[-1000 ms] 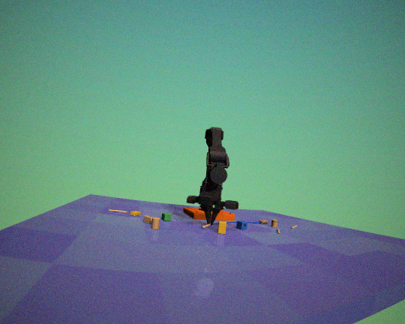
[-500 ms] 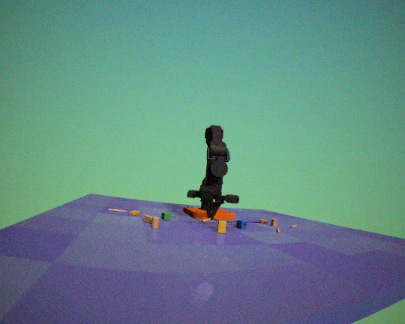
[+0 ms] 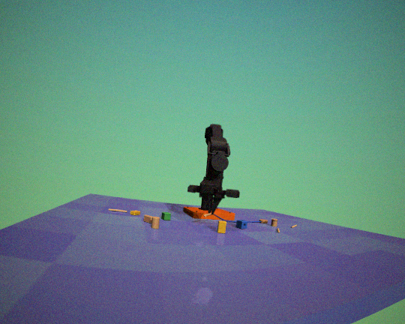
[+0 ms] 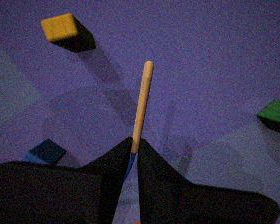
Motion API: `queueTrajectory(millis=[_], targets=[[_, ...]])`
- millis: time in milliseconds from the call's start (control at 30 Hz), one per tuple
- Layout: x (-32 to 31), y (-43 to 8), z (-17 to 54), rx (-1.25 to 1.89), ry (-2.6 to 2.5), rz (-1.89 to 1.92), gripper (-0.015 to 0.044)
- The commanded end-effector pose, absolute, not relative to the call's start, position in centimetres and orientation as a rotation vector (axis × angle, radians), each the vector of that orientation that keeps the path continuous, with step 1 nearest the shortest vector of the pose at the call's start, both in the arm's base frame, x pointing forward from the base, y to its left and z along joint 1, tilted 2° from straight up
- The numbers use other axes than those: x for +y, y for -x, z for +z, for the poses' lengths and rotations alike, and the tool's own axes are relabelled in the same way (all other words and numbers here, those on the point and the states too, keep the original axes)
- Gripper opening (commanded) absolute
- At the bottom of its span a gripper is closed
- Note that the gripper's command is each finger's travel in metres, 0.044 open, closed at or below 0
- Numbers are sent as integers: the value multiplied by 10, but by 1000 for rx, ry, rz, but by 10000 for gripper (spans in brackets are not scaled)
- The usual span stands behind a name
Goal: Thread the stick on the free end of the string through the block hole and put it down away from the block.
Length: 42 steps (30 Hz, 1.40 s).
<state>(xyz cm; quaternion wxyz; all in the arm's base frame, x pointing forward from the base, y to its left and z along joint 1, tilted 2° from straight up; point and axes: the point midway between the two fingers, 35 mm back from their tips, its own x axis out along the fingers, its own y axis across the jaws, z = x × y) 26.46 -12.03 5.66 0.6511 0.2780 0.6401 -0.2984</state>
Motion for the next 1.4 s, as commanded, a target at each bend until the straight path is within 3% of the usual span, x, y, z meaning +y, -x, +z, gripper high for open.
queueTrajectory(millis=[0, 1367], targets=[[-121, -266, 64, 1443, -634, -680, 0], [-113, -290, 75, 1379, -817, -857, 0]])
